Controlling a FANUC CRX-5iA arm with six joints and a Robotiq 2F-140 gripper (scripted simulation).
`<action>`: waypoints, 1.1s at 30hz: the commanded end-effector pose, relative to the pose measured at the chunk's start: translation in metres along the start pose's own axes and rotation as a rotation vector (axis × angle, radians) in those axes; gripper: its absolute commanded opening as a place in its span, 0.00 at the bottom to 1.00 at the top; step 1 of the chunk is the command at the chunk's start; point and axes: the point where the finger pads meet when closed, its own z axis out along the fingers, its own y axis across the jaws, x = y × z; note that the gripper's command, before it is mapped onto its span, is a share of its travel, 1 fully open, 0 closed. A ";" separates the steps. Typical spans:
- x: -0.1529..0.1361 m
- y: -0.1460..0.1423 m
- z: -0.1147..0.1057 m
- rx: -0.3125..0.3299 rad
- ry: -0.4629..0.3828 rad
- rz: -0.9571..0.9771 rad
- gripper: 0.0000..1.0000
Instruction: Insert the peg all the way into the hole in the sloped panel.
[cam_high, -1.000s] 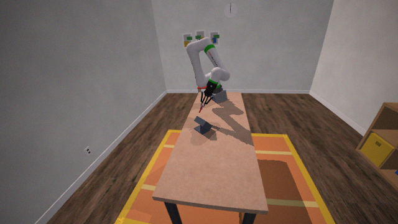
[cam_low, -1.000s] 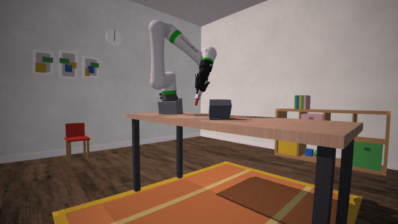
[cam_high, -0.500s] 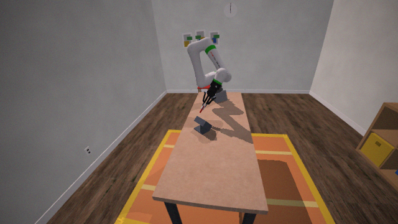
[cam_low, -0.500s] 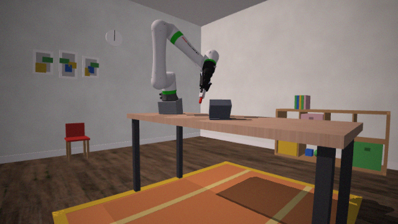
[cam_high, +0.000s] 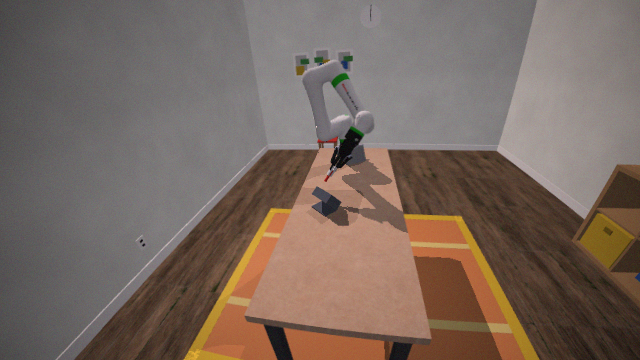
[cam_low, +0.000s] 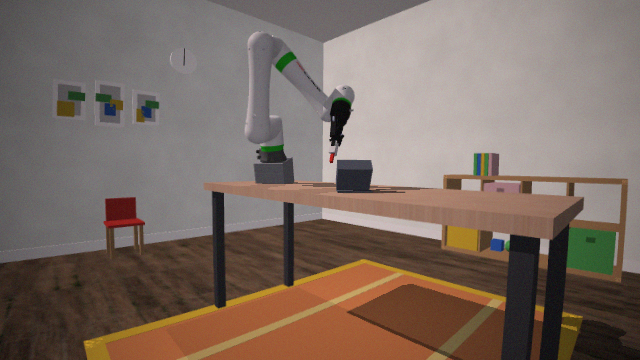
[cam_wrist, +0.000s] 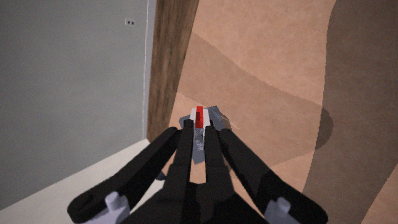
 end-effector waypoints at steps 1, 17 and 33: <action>-0.005 0.002 -0.003 0.014 -0.017 -0.030 0.00; -0.038 0.024 -0.028 0.105 -0.134 -0.235 0.00; -0.056 0.039 -0.038 0.153 -0.199 -0.344 0.00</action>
